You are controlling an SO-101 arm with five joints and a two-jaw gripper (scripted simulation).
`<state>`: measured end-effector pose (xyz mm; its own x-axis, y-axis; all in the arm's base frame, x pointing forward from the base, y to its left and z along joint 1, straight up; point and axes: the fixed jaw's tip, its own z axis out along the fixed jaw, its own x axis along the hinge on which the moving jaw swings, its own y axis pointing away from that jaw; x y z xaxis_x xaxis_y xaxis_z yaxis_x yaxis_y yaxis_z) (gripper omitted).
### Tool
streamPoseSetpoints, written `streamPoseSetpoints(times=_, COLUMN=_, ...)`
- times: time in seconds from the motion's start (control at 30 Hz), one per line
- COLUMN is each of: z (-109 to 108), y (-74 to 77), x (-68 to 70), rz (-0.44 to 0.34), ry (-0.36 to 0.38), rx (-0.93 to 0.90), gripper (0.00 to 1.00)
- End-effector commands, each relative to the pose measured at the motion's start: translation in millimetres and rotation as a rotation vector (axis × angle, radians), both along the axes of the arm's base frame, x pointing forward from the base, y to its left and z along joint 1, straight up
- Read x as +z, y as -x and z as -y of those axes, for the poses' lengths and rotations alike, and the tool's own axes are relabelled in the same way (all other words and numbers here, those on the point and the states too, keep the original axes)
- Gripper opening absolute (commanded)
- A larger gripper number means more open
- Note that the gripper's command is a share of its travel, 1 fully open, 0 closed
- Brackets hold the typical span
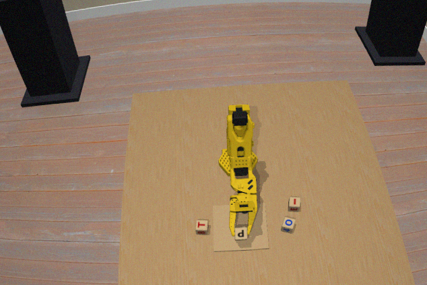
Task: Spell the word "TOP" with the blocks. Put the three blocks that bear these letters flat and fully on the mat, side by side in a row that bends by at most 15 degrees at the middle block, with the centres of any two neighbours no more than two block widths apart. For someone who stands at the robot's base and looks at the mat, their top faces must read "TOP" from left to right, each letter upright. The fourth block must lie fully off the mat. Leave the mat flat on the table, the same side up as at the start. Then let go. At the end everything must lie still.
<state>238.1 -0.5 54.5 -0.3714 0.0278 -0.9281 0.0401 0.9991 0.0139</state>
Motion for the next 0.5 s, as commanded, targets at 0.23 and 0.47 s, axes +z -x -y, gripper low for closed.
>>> streamPoseSetpoints(times=0.23, z=-1.1, y=-11.3, x=10.2, rz=0.09, ry=0.006, rx=0.007, gripper=0.0)
streamPoseSetpoints(times=0.47, z=-1.1, y=-11.4, x=9.4, rz=0.09, ry=0.006, rx=0.007, gripper=0.0)
